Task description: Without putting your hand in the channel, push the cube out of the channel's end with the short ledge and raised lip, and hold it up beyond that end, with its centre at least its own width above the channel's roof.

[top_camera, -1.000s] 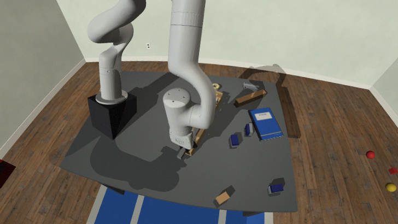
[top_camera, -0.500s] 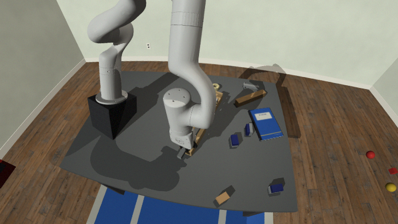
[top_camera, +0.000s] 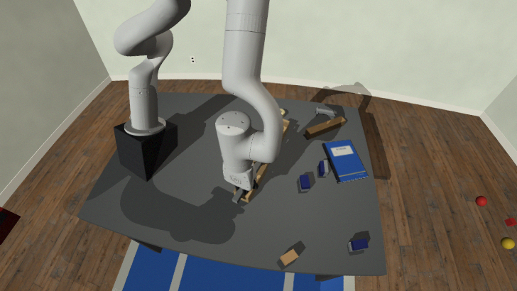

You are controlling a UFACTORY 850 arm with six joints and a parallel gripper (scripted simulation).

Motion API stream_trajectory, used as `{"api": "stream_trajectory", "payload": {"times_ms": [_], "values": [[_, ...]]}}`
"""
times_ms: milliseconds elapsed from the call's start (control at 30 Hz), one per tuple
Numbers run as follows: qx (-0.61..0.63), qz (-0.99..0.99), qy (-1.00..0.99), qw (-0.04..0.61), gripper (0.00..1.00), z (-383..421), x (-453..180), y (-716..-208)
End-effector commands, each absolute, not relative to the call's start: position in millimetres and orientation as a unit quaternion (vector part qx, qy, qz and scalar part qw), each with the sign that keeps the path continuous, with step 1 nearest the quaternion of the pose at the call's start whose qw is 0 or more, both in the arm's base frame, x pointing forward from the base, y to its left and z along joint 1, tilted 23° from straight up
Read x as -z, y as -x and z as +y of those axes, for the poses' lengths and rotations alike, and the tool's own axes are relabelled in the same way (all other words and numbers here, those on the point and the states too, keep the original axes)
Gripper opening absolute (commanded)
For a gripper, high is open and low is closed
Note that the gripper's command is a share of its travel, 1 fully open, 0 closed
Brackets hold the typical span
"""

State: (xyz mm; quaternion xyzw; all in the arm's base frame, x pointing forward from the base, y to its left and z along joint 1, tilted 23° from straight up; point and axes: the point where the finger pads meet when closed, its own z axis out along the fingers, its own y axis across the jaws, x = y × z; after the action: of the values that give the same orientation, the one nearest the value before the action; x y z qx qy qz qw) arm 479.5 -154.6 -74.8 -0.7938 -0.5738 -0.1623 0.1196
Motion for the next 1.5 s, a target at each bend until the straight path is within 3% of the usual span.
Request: {"api": "stream_trajectory", "payload": {"times_ms": [0, 1467], "values": [[0.163, -0.574, 0.794, 0.119, 0.0, -149, 71, -482], [0.163, -0.574, 0.794, 0.119, 0.0, -61, 31, -512]]}}
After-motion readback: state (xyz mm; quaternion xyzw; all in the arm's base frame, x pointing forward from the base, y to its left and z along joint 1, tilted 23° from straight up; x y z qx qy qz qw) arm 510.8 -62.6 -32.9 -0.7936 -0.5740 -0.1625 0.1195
